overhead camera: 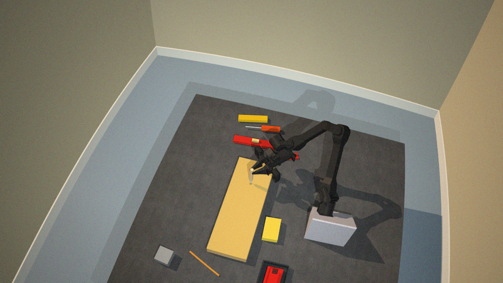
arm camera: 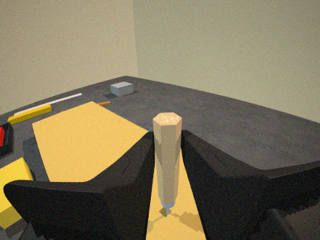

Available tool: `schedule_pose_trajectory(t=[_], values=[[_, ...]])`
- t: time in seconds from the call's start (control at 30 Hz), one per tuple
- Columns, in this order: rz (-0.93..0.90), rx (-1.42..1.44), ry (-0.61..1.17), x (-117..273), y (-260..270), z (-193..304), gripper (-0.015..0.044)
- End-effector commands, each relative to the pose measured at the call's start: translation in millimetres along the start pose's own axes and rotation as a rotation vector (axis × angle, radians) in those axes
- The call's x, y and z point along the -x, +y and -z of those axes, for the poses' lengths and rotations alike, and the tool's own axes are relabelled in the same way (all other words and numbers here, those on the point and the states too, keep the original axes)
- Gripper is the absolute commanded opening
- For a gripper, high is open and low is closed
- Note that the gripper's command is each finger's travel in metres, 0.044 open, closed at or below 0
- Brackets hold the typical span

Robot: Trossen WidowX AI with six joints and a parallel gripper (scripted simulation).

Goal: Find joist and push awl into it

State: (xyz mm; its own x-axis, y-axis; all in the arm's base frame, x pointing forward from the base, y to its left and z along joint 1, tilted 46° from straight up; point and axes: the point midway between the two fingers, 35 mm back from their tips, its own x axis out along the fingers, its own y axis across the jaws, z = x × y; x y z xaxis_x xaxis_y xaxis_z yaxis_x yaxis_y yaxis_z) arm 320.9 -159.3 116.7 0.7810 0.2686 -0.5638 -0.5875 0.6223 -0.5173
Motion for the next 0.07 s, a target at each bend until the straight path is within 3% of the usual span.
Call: schedule_pose_trajectory(t=[0.0, 0.03], values=[[0.000, 0.000, 0.001, 0.0, -0.1, 0.0, 0.0000], [0.000, 0.000, 0.001, 0.0, -0.1, 0.0, 0.0000]])
